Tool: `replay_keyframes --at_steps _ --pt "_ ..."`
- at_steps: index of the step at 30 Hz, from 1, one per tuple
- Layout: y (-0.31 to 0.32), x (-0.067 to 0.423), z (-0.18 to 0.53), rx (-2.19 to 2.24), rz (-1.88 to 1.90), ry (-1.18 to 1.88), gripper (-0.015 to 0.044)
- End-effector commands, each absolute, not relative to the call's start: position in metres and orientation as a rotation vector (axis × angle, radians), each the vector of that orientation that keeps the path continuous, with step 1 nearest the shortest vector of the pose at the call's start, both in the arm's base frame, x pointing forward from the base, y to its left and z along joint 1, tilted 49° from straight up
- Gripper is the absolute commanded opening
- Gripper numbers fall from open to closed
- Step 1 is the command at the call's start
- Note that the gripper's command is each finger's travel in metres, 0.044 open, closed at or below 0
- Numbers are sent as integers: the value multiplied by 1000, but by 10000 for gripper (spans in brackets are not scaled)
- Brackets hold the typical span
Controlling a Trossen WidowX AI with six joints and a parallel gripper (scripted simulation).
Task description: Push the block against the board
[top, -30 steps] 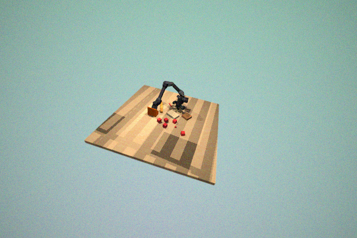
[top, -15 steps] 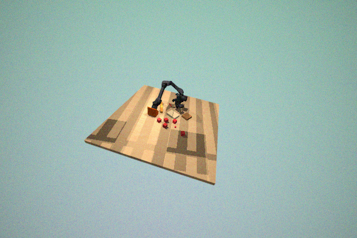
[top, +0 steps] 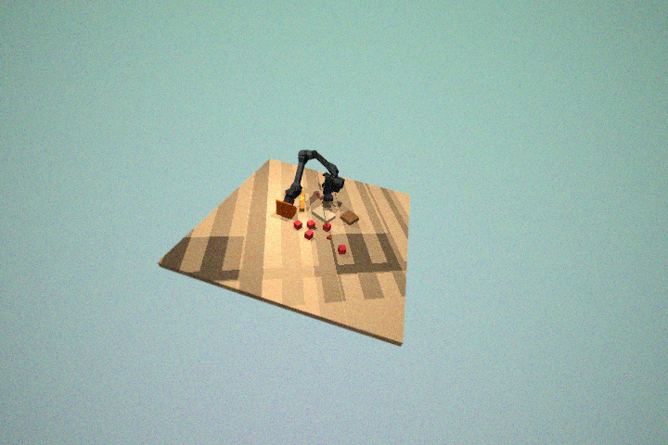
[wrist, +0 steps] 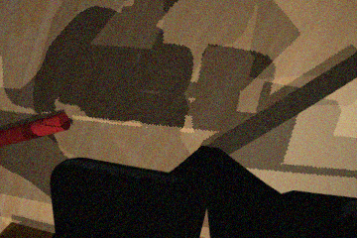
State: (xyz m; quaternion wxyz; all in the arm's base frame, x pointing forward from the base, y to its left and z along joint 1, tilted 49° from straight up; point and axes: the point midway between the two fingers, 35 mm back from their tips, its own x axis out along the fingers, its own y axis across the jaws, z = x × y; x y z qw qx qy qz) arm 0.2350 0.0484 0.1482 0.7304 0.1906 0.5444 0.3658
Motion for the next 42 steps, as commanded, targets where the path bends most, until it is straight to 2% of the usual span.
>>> replay_keyframes --at_steps 1,21,42 --pt "49 223 145 534 718 1266 0" --pt "54 174 132 1077 274 1504 0" --pt "95 182 96 1083 273 1504 0"
